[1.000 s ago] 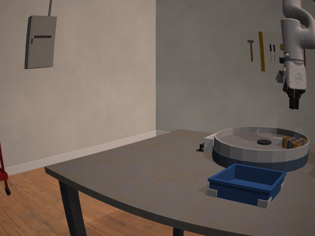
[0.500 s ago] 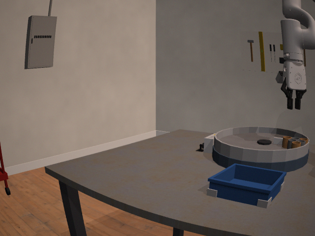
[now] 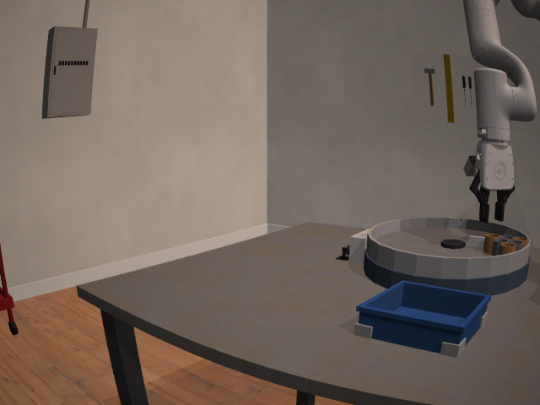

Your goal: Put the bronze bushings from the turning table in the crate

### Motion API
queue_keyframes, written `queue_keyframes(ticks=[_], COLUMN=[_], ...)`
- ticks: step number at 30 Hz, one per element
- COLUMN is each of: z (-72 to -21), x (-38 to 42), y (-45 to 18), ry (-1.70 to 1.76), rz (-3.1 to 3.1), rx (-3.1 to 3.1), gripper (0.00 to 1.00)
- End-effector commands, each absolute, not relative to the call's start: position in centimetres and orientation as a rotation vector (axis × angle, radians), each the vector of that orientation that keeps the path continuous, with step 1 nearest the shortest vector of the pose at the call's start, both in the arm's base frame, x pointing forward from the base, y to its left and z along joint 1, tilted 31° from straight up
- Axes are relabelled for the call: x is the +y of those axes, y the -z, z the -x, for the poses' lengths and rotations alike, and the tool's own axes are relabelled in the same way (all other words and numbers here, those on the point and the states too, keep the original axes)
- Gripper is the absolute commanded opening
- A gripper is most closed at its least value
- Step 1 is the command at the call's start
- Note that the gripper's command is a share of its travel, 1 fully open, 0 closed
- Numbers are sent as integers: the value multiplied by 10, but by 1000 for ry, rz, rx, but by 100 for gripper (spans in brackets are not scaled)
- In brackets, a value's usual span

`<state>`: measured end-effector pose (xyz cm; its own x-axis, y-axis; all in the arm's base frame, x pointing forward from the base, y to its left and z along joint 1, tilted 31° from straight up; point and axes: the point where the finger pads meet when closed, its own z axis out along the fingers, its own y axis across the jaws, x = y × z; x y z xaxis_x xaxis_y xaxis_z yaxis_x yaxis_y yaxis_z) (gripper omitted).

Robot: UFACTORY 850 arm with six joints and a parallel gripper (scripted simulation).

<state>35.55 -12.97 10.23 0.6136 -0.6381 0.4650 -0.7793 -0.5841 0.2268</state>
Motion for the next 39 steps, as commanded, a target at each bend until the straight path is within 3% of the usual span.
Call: queue_keyframes(ticks=[1,39], z=[-357,-361], x=[-130,-149], y=[-102,-70], ry=[-478,-478], rz=[-2431,-2431], rx=[-1128,-1128], gripper=[47,47])
